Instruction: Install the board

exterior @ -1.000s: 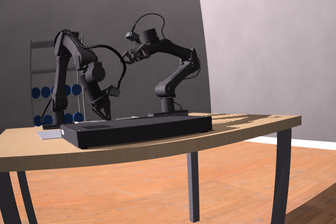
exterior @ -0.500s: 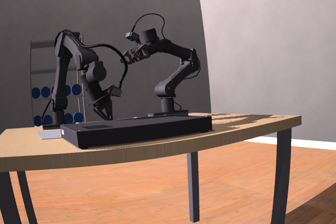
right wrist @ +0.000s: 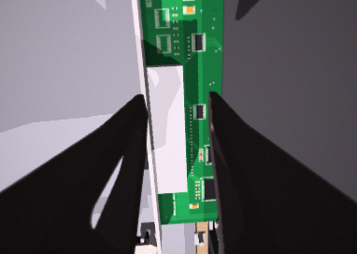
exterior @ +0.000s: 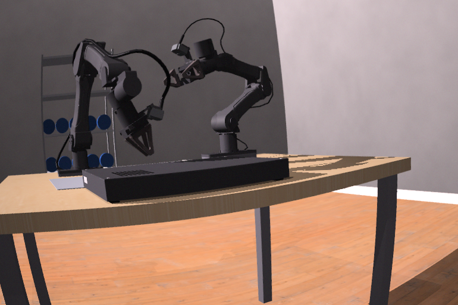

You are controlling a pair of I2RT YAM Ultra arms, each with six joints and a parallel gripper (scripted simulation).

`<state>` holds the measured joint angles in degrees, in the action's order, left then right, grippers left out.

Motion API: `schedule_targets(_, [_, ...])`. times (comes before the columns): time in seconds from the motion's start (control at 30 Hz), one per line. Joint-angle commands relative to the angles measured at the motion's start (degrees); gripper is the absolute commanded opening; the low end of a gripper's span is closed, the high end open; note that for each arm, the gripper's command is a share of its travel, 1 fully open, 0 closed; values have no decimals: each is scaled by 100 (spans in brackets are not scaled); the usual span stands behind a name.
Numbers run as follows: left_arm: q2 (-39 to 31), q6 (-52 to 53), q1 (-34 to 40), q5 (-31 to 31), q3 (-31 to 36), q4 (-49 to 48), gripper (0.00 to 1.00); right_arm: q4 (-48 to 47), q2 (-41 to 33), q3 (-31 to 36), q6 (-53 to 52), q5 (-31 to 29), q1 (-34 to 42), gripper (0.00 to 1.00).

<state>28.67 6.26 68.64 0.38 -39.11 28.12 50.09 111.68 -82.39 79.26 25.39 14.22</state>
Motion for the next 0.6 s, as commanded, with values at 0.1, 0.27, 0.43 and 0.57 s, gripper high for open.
schedule_targets(0.1, [-128,-38,47,45,-177,44,100,279,-195,-126,125,135,-130,32])
schedule_targets(0.27, [-128,-38,47,45,-177,44,100,520,-97,-370,206,145,-212,64])
schedule_targets(0.43, [-128,-38,47,45,-177,44,100,1049,-276,-741,376,165,-379,64])
schedule_targets(0.57, [-128,-38,47,45,-177,44,100,1388,-165,-874,480,119,-416,64])
